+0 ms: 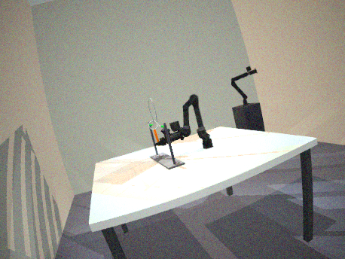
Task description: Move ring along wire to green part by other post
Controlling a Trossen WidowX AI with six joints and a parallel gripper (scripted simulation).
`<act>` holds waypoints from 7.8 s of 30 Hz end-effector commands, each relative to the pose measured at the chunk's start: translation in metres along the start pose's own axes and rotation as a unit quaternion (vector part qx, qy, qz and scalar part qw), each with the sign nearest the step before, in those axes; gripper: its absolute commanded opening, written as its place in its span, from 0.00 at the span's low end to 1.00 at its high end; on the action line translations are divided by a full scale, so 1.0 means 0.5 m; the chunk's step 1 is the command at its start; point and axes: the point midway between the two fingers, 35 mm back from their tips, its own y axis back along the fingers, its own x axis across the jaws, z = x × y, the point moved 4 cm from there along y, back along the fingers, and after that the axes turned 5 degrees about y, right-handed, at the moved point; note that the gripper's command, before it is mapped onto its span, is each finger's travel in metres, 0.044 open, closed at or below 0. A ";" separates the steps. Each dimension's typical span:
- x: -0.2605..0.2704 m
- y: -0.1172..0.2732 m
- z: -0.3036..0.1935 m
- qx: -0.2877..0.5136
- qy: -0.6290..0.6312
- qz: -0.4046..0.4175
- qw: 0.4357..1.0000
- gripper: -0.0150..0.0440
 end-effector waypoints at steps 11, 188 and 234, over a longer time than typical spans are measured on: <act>0.081 0.004 0.017 0.003 -0.117 0.012 0.993 0.00; 0.217 0.137 0.442 0.211 -0.418 0.095 0.879 0.00; 0.198 0.136 0.416 0.223 -0.137 -0.003 0.965 0.00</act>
